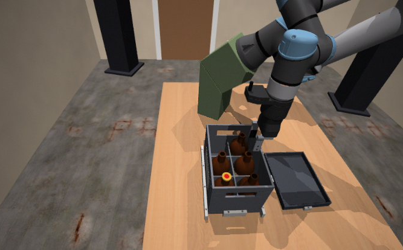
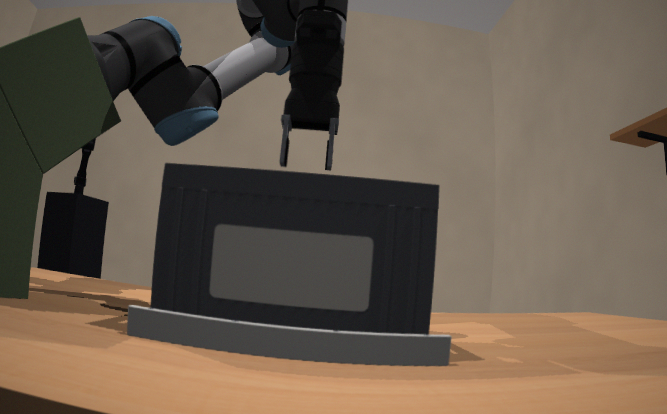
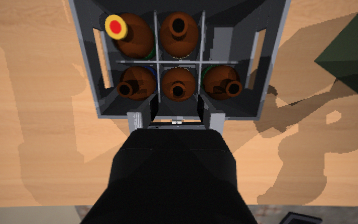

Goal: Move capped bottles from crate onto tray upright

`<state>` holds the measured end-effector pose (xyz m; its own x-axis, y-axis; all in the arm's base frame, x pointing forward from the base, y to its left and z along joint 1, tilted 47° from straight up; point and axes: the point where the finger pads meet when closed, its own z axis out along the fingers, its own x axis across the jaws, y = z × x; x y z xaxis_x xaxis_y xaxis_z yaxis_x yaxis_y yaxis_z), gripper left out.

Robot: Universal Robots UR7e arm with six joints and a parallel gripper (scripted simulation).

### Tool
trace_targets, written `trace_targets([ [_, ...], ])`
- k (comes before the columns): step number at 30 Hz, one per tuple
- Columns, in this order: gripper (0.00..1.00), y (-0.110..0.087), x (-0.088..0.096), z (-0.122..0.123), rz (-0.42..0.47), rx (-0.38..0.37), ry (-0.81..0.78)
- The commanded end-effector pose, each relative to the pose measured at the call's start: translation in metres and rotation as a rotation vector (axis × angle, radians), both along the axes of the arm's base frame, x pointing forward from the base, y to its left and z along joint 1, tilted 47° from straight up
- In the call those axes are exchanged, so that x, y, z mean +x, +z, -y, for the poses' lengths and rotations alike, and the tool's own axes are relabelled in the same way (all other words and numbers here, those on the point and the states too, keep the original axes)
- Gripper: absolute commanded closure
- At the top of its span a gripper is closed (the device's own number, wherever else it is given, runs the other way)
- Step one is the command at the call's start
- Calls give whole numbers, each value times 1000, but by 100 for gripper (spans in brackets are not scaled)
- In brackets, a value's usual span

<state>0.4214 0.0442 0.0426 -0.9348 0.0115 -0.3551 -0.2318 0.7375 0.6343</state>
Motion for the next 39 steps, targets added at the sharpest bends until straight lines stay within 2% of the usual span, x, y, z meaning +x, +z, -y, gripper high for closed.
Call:
trace_targets([
  [1,0,11,-4,-10,0,-1,-1],
  [4,0,6,-2,-6,1,0,0],
  [39,0,10,-4,-10,1,-1,-1],
])
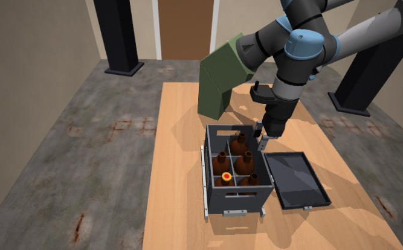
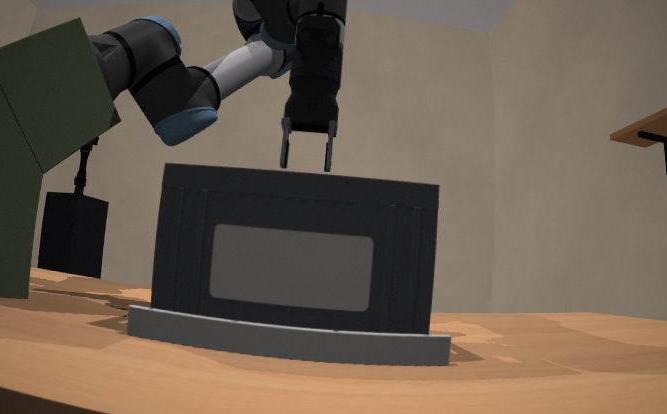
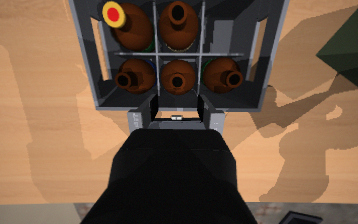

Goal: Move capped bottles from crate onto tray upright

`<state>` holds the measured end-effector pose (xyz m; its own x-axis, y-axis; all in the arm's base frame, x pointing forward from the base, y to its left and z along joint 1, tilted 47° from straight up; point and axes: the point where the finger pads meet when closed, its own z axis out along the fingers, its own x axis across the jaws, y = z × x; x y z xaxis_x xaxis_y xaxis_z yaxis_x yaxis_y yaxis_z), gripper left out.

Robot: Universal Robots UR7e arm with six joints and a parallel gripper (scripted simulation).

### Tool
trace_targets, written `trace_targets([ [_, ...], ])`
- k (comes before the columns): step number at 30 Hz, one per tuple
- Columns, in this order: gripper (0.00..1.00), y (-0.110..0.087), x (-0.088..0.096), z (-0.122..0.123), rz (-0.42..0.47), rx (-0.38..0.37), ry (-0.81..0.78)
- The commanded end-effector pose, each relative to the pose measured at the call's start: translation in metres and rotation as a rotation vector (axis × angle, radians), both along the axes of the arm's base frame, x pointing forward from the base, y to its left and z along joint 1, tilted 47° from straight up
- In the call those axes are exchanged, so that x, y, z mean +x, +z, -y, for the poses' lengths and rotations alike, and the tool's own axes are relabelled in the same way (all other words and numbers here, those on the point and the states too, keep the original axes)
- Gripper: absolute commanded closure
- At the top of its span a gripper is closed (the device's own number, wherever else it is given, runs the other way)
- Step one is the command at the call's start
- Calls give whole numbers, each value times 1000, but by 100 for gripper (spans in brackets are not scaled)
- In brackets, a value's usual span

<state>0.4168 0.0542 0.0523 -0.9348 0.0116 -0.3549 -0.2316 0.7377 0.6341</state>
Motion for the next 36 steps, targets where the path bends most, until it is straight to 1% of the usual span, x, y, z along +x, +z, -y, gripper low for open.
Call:
trace_targets([
  [1,0,0,0,0,1,0,0],
  [32,0,0,0,0,1,0,0],
  [36,0,-3,12,6,35,-14,35],
])
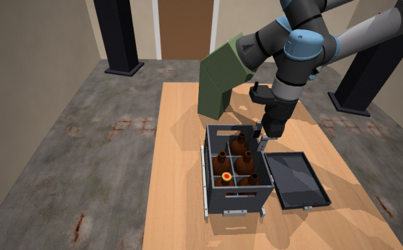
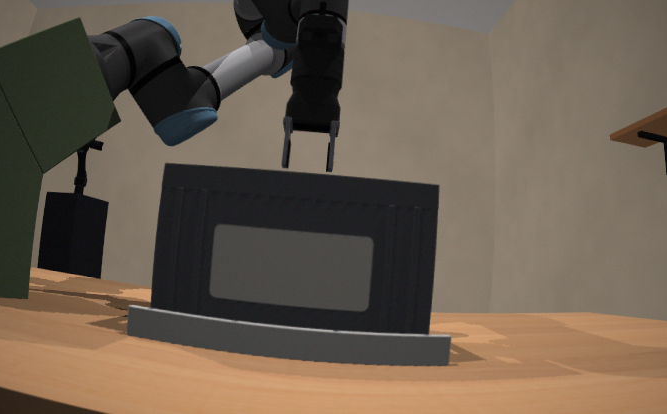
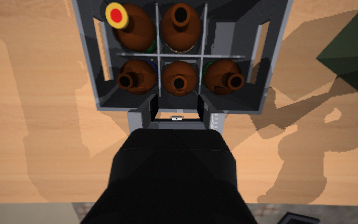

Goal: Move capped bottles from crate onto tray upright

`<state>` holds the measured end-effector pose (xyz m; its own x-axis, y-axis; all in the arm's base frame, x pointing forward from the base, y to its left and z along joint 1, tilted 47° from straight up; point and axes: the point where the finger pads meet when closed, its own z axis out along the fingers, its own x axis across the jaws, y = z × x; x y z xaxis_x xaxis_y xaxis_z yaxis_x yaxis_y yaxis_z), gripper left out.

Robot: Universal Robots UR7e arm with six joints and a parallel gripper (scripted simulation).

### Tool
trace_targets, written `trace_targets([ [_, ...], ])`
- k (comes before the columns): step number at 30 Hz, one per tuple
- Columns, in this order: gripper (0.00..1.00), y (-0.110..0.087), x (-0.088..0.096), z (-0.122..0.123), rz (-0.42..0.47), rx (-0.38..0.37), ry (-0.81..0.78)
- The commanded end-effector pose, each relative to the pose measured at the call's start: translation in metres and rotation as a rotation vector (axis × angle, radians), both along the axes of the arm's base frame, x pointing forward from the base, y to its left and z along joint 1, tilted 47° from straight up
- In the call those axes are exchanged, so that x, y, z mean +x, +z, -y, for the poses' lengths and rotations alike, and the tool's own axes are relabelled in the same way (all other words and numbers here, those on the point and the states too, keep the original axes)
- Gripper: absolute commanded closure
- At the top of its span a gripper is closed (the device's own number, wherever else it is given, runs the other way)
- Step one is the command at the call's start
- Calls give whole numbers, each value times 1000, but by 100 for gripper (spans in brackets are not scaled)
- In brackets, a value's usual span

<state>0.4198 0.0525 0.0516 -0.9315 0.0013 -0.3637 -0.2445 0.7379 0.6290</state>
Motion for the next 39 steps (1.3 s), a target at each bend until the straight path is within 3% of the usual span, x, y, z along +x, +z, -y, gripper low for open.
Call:
trace_targets([
  [1,0,-3,12,6,34,-14,34],
  [11,0,-10,40,22,121,-48,122],
  [14,0,-9,36,21,112,-46,112],
  [28,0,-25,71,47,233,-94,236],
  [31,0,-23,68,45,224,-92,226],
  [39,0,-34,88,59,293,-119,296],
])
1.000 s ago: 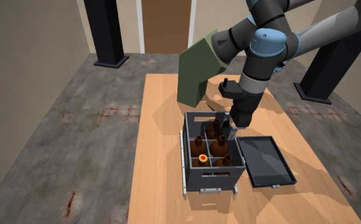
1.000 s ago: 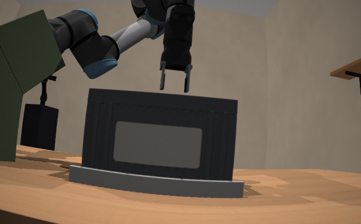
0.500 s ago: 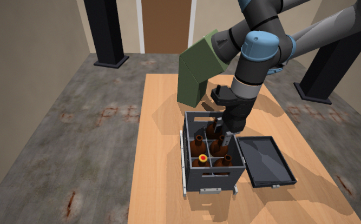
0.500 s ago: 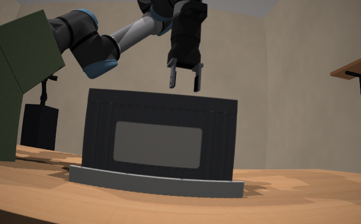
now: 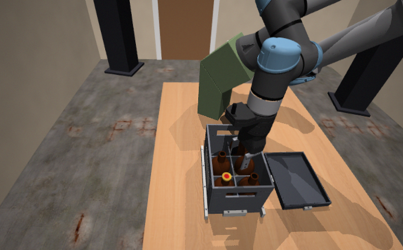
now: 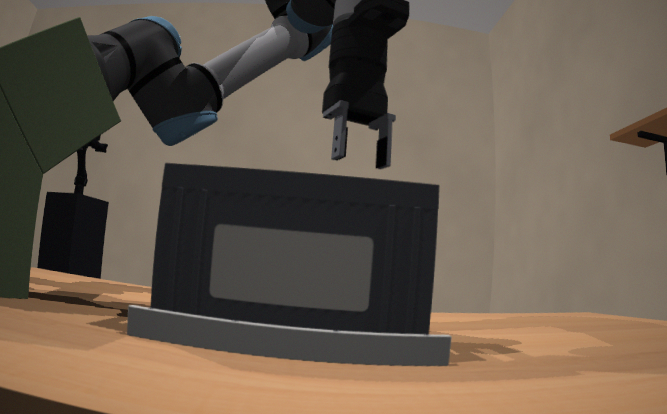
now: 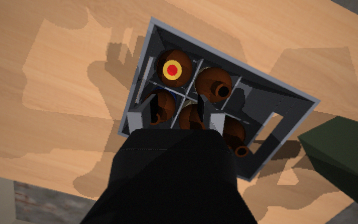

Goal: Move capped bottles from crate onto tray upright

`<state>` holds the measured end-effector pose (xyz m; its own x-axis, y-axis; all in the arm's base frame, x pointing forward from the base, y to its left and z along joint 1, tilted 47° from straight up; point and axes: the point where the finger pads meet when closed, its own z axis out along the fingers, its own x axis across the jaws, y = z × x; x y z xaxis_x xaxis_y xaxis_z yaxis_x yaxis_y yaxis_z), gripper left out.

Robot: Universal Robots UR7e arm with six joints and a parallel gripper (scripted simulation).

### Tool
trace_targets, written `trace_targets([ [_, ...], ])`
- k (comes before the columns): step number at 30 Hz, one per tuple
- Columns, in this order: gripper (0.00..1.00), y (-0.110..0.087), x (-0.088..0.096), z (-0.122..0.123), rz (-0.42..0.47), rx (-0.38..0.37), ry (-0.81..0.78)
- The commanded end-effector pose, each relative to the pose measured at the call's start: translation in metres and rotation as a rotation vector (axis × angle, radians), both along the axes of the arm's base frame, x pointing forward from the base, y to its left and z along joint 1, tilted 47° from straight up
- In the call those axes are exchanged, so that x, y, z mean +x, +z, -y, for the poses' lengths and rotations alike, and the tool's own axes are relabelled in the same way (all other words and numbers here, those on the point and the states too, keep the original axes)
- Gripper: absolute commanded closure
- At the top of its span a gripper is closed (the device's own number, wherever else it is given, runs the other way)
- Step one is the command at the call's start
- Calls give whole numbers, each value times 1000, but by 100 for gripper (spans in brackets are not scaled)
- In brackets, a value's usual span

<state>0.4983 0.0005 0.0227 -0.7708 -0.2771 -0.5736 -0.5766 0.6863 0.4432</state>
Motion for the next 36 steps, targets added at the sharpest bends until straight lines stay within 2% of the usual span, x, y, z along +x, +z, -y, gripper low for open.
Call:
trace_targets([
  [1,0,-6,12,9,41,-15,41],
  [6,0,-12,25,18,84,-32,86],
  [9,0,-10,20,15,75,-31,75],
  [23,0,-15,30,21,195,-77,200],
  [26,0,-14,29,21,183,-74,187],
  [36,0,-14,30,22,238,-94,243],
])
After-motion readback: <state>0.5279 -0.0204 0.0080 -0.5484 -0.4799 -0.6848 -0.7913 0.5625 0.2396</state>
